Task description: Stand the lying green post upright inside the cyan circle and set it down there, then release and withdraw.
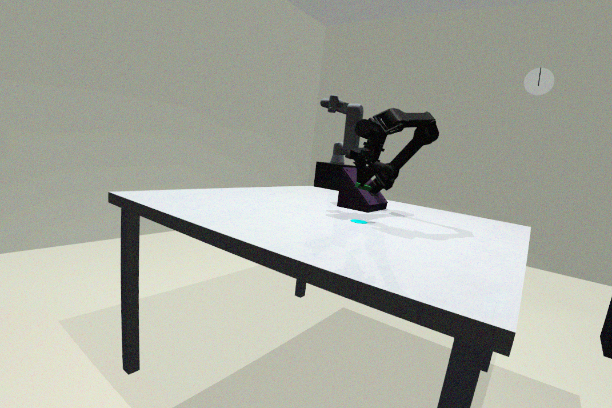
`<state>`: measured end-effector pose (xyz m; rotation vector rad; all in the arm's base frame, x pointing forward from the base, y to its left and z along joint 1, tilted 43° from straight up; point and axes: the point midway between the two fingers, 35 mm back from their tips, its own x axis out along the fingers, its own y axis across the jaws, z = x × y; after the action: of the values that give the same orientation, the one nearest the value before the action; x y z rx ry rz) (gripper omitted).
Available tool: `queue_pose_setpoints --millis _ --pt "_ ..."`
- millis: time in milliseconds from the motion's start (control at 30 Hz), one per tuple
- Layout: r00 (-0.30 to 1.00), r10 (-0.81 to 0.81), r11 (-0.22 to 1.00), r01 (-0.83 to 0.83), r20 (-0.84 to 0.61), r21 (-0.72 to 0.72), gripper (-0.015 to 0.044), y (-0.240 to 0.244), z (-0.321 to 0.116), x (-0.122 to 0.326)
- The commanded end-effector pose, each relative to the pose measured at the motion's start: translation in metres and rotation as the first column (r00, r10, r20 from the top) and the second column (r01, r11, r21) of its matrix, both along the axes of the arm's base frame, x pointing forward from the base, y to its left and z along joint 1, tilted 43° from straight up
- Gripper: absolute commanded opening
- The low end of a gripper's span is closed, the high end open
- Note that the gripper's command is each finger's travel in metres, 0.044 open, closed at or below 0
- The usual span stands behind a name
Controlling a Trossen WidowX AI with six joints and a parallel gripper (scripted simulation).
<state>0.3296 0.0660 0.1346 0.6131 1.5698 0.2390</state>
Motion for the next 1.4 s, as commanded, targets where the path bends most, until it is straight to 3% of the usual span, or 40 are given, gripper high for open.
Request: queue_pose_setpoints --millis 0,1367 --pt "1.000 -0.004 1.000 0.004 0.003 -0.022 0.0023 0.001 -0.004 -0.002" --pt "0.983 -0.043 0.974 0.081 0.178 -0.210 0.0023 0.006 -0.019 0.000"
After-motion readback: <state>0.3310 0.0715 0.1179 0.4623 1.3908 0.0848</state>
